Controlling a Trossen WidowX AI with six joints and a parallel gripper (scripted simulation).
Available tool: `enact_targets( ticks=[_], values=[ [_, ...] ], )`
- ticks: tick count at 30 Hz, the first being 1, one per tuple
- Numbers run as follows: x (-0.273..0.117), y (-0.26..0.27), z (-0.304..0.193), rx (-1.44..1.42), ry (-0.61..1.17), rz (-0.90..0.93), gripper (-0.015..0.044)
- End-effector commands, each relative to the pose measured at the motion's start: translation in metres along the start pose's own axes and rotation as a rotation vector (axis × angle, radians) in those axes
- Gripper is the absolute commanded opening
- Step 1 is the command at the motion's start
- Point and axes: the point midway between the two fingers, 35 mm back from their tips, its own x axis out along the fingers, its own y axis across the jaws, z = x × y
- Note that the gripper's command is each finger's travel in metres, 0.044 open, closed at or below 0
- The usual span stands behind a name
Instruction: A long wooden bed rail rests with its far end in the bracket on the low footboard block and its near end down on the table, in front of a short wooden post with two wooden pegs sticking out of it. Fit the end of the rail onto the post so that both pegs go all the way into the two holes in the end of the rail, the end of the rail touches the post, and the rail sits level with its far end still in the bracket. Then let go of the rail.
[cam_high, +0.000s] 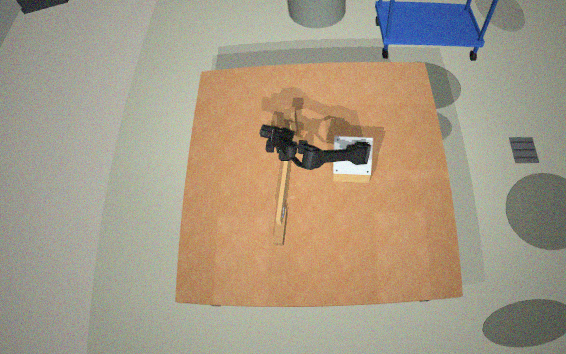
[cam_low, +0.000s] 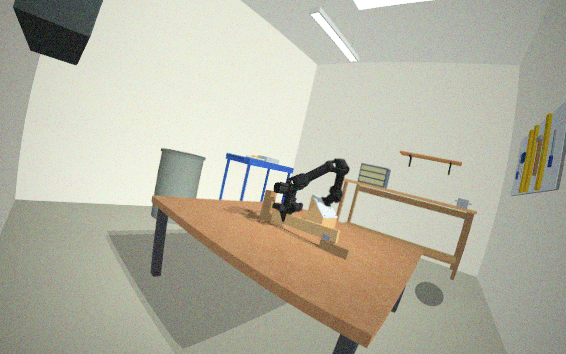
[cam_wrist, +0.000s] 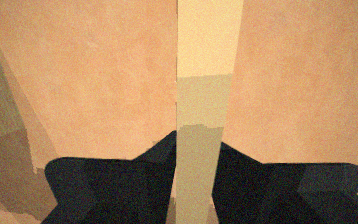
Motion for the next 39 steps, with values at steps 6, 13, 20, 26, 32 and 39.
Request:
enact_targets(
  ticks=[6, 13, 20, 26, 32, 39],
  values=[
    [-0.008, -0.003, 0.0, -0.002, -0.003, -0.013, 0.0],
    [-0.012, -0.003, 0.0, -0.002, -0.003, -0.013, 0.0],
    [-0.015, -0.003, 0.0, -0.002, -0.003, -0.013, 0.0],
    [-0.018, -0.003, 0.0, -0.002, -0.003, -0.013, 0.0],
    [-0.021, -0.003, 0.0, -0.002, -0.003, -0.013, 0.0],
    [-0.024, -0.003, 0.0, -0.002, -0.003, -0.013, 0.0]
  ],
)
